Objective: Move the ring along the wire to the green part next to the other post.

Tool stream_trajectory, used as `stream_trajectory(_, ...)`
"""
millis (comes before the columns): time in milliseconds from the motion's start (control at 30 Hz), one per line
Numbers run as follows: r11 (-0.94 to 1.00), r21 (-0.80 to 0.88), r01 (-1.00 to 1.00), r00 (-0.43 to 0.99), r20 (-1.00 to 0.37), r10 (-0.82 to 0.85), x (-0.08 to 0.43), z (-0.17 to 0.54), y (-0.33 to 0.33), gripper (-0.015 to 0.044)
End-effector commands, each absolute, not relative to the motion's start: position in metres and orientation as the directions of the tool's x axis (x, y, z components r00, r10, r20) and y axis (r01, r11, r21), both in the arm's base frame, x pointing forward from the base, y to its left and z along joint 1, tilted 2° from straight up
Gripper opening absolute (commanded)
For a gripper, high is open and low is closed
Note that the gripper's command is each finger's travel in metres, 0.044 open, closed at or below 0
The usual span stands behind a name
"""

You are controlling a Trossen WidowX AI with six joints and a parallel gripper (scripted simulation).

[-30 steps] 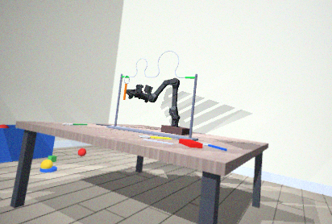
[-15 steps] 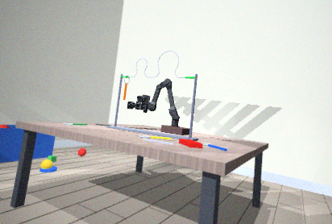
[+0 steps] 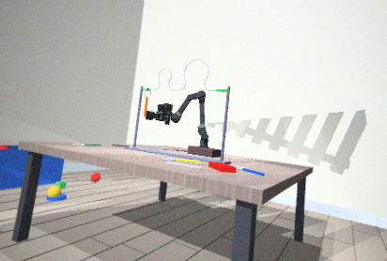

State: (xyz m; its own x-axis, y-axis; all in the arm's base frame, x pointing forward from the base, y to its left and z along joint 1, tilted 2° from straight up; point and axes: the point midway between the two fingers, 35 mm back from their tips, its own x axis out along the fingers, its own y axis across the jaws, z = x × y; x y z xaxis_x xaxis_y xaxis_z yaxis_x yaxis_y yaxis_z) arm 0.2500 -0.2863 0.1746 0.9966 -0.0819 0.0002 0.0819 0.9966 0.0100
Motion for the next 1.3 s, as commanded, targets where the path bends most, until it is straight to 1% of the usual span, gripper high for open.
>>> stream_trajectory(0, 0.996, 0.009, 0.085, 0.996, 0.001, -0.085, 0.255, 0.177, -0.288, 0.016)
stream_trajectory(1267, 0.996, 0.008, 0.085, 0.996, 0.006, -0.085, 0.314, 0.179, -0.293, 0.016)
